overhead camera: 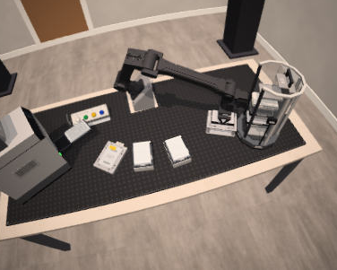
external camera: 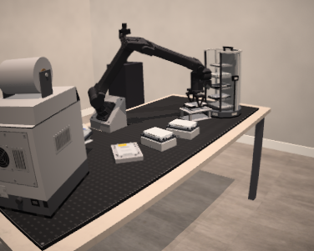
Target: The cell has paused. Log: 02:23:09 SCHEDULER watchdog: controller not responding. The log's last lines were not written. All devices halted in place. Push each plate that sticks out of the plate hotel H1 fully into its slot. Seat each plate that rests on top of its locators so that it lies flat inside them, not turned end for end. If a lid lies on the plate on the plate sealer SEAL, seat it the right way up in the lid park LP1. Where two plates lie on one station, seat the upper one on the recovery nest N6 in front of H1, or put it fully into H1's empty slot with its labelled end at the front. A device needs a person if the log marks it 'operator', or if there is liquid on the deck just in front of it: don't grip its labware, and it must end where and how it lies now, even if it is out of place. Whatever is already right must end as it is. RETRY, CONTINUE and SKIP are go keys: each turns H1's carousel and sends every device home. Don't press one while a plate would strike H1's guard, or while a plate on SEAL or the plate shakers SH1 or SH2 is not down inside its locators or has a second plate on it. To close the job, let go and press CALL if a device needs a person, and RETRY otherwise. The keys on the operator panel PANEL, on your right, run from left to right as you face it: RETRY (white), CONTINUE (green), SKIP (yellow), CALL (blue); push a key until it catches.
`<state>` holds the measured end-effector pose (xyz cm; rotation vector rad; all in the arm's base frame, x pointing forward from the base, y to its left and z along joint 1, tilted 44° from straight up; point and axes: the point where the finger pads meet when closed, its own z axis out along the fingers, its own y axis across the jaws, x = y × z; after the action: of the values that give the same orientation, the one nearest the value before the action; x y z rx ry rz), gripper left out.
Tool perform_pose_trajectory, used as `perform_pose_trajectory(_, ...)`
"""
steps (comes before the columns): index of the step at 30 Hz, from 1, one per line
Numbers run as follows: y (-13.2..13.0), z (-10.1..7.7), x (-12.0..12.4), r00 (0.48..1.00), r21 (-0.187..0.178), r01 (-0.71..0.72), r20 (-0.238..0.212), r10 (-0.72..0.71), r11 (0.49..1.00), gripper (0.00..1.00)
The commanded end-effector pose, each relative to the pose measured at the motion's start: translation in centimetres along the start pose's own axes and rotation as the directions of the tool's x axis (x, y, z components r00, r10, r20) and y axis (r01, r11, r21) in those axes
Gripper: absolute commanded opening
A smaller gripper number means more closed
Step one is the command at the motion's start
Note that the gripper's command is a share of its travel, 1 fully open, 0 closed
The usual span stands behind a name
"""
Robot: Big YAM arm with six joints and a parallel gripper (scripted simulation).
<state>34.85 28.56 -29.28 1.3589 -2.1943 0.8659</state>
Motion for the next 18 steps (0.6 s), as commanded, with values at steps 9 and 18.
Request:
perform_pose_trajectory(9, -0.21, 1.67, 0.18, 1.0, -0.01, 0.0, -0.011, 0.0, 1.0, 0.84)
perform_pose_trajectory(18, -0.18, 1.78, 0.26, 1.0, -0.01, 0.0, -0.013, 0.0, 1.0, 0.84)
